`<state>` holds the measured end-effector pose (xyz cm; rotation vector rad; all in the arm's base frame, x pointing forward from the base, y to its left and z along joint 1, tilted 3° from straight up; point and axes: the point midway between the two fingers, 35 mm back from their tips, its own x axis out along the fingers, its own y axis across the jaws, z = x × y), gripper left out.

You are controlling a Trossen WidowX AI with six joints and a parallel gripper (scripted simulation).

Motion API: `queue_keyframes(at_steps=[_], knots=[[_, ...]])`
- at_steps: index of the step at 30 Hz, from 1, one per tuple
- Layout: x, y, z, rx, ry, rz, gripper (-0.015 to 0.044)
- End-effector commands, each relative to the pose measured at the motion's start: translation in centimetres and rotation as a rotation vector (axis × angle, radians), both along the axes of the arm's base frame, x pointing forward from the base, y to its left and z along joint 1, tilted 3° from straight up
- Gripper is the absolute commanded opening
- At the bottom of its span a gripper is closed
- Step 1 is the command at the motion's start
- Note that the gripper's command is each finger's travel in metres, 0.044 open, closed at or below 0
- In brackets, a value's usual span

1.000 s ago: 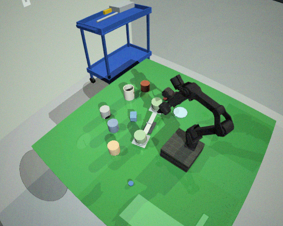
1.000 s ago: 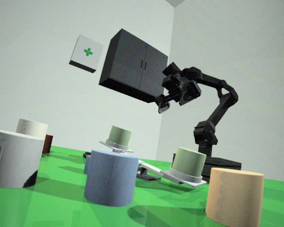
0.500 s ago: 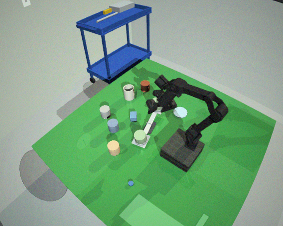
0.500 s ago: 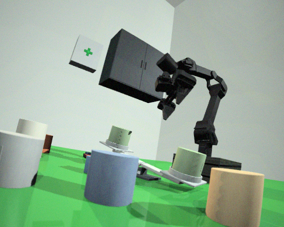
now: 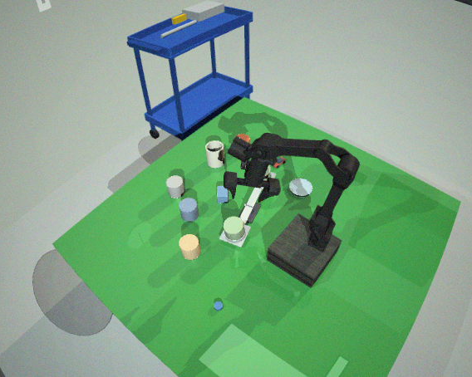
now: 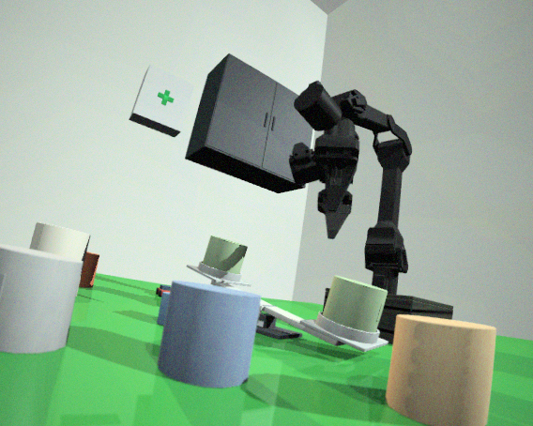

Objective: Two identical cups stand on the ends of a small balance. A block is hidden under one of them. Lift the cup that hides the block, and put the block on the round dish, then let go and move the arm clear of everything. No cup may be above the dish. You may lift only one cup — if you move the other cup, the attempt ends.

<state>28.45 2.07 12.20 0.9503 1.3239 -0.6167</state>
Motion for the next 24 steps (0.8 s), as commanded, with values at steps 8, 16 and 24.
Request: queue_keyframes(at_steps=[8,16,24], knots=[[1.8,4.1,-3.0,-0.05,0.168,-0.306,0.044],[2.2,6.5,-4.8,-0.105,0.228,-0.466,0.044],[2.1,6.5,-6.0,-0.105,0.228,-0.466,0.044]])
